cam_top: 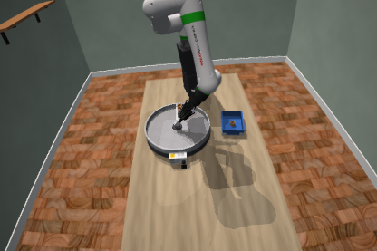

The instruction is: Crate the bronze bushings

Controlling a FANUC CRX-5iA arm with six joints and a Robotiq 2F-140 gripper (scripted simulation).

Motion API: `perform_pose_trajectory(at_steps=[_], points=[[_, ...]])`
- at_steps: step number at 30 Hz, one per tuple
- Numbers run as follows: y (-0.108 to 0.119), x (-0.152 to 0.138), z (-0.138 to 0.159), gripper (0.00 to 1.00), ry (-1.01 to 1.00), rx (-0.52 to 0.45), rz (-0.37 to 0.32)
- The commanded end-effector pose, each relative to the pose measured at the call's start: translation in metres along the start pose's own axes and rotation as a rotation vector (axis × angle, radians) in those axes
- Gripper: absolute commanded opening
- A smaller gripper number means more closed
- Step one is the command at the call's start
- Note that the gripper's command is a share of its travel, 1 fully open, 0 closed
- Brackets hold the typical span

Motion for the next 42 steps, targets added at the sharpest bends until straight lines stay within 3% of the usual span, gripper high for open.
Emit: perform_pose_trajectory(at_steps=[1,31,32,42], points=[[0.0001,0.0001,0.0001,0.00,0.000,0.000,0.000],[0.0001,0.0001,0.0001,0.00,0.000,0.000,0.000],[0.0001,0.0001,0.0001,0.07,0.000,0.000,0.000],[0.0001,0.0001,0.0001,0.07,0.000,0.000,0.000]])
Point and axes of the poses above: the point where the finger pads meet when closed, its own y axis back along the fingers, its own x axis across the jaws, z = x × y, the point moved 2 cm from there along y, back along the fingers, and after that the axes turned 6 degrees about y, right-handed, at the moved point
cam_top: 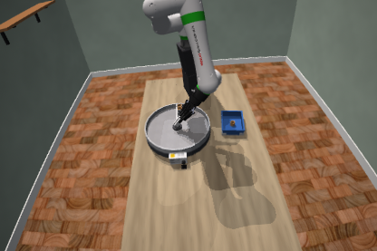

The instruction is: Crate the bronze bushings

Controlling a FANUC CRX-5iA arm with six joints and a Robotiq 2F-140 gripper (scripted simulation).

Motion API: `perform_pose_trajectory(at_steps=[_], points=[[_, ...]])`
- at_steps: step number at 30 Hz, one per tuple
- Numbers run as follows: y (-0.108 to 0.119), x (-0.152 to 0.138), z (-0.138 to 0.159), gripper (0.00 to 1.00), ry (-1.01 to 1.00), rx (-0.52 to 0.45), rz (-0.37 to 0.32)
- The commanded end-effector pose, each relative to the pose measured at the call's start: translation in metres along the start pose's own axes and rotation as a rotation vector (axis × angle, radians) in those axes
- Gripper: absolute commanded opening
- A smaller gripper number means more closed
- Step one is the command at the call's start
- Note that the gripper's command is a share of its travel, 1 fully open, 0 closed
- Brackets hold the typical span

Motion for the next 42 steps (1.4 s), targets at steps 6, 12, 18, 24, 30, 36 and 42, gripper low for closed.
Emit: perform_pose_trajectory(at_steps=[6,12,18,24,30,36,42], points=[[0.000,0.000,0.000,0.07,0.000,0.000,0.000],[0.000,0.000,0.000,0.07,0.000,0.000,0.000],[0.000,0.000,0.000,0.07,0.000,0.000,0.000],[0.000,0.000,0.000,0.07,0.000,0.000,0.000],[0.014,-0.001,0.012,0.07,0.000,0.000,0.000],[0.024,-0.002,0.020,0.07,0.000,0.000,0.000],[0.025,-0.002,0.021,0.07,0.000,0.000,0.000]])
Point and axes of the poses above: the point where the finger pads meet when closed, its own y axis back along the fingers, its own x axis across the jaws, z = x × y, the point moved 2 cm from there along y, back along the fingers, and after that the axes turned 6 degrees about y, right-handed, at the moved point
